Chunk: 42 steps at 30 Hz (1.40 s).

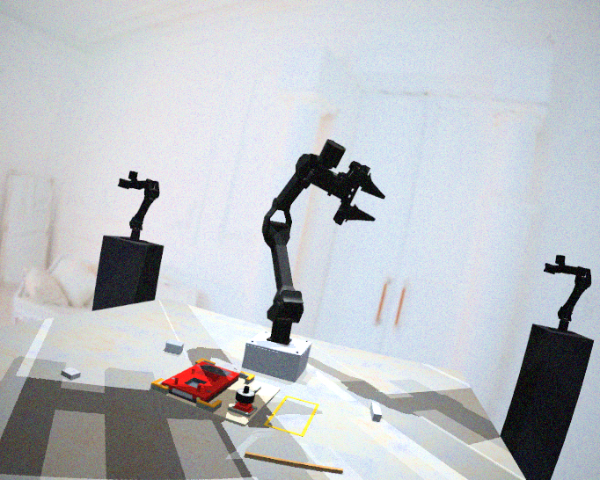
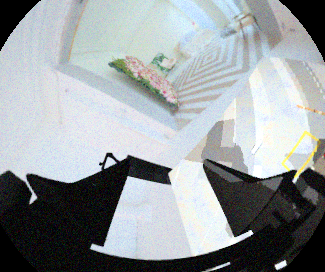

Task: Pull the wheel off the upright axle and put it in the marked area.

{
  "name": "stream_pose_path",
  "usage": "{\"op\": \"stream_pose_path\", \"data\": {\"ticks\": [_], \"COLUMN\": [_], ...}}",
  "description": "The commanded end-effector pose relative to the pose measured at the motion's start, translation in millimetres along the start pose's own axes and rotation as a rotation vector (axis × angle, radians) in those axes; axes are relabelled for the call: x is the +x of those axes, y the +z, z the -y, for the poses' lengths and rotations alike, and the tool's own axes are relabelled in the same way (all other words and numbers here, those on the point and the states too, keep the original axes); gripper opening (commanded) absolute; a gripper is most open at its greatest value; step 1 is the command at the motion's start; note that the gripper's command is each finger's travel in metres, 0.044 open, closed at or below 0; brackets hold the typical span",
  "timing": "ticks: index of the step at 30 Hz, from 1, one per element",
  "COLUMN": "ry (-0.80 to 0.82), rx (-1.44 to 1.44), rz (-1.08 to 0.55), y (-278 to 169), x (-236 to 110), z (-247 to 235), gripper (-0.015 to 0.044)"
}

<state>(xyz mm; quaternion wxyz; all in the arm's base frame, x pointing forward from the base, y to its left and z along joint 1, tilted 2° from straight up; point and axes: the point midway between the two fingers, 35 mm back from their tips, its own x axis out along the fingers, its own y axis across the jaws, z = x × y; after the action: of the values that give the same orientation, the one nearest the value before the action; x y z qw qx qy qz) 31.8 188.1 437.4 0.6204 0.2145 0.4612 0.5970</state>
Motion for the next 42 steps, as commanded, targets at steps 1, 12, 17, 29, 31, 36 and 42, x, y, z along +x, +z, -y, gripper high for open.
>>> {"op": "stream_pose_path", "data": {"ticks": [1, 12, 17, 29, 31, 36, 42], "ry": [-0.003, -0.287, -0.456, -0.691, -0.74, -0.922, -1.12], "rx": [0.0, 0.056, 0.117, 0.255, 0.278, 0.374, 0.474], "rz": [0.001, 0.103, 0.125, 0.142, 0.135, 0.094, -0.018], "y": [1, 68, 96, 120, 122, 121, 99], "x": [0, 23, 25, 13, 9, -15, -47], "z": [1, 92, 154, 253, 272, 347, 429], "gripper": [0.0374, 0.03, 0.03, 0.03, 0.03, 0.03, 0.03]}}
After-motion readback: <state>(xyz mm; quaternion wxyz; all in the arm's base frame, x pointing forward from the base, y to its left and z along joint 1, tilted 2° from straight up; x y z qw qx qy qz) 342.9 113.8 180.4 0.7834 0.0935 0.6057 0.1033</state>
